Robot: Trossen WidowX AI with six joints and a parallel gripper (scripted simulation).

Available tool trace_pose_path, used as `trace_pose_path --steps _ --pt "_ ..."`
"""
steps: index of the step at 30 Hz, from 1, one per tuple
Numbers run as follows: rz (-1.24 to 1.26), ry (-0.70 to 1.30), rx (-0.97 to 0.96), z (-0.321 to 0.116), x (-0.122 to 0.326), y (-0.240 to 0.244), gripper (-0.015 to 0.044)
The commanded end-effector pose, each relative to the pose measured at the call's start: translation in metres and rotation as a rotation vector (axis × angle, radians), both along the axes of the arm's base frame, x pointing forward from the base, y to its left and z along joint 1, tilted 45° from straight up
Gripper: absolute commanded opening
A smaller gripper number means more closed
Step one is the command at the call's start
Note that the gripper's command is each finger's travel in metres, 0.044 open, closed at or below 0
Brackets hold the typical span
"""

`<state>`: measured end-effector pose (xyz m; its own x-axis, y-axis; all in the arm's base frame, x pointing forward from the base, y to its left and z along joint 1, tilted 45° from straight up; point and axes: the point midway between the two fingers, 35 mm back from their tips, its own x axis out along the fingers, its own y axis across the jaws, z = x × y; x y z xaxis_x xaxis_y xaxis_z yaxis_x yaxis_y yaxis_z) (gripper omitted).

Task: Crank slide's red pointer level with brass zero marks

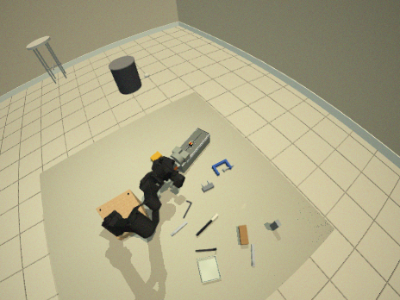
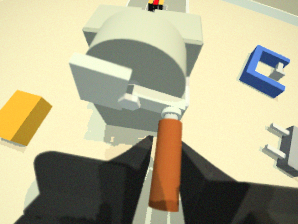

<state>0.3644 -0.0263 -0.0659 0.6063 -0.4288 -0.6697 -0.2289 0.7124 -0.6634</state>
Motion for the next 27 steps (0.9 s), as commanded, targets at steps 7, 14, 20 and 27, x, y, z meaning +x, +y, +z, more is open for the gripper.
trace_pose_path --steps 7,14,20,27 --pt "0.000 -0.001 0.000 0.000 0.000 0.000 0.0341" --pt "0.001 0.000 0.001 0.005 0.002 0.005 0.0440" --pt "0.002 0.000 0.003 0.027 0.006 0.027 0.0440" --pt "0.001 0.001 0.004 0.043 0.009 0.044 0.0440"
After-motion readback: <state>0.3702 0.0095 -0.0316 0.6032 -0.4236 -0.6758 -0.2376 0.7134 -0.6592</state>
